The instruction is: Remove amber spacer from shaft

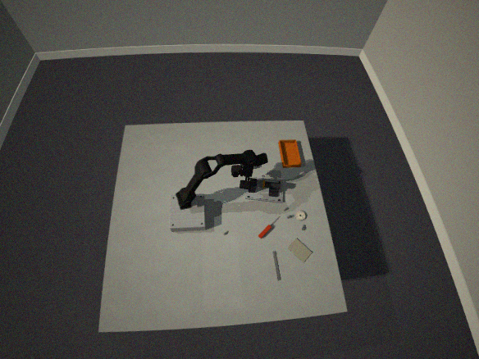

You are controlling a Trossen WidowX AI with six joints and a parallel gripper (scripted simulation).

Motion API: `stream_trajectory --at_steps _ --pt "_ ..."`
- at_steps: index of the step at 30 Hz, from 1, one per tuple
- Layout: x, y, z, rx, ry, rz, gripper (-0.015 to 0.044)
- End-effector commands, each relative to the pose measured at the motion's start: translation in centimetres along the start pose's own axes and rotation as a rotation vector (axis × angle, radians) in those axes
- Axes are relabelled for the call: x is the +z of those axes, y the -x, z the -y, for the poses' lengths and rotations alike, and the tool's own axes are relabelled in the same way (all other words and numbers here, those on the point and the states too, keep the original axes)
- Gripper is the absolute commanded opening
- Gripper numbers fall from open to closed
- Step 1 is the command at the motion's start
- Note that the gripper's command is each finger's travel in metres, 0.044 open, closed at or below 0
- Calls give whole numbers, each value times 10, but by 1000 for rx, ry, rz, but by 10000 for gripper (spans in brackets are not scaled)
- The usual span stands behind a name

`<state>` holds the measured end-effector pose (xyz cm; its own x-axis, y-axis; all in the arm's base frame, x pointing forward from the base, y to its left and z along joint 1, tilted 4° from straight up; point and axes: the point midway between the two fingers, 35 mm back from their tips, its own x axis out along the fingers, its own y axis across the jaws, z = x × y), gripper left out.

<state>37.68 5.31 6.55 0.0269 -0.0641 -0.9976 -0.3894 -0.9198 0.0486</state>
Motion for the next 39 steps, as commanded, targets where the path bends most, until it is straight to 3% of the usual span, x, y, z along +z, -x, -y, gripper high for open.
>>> stream_trajectory --at_steps 1,39 --pt "0 0 1 -5 32 3 440" --pt "1 -43 2 -5 32 3 440"
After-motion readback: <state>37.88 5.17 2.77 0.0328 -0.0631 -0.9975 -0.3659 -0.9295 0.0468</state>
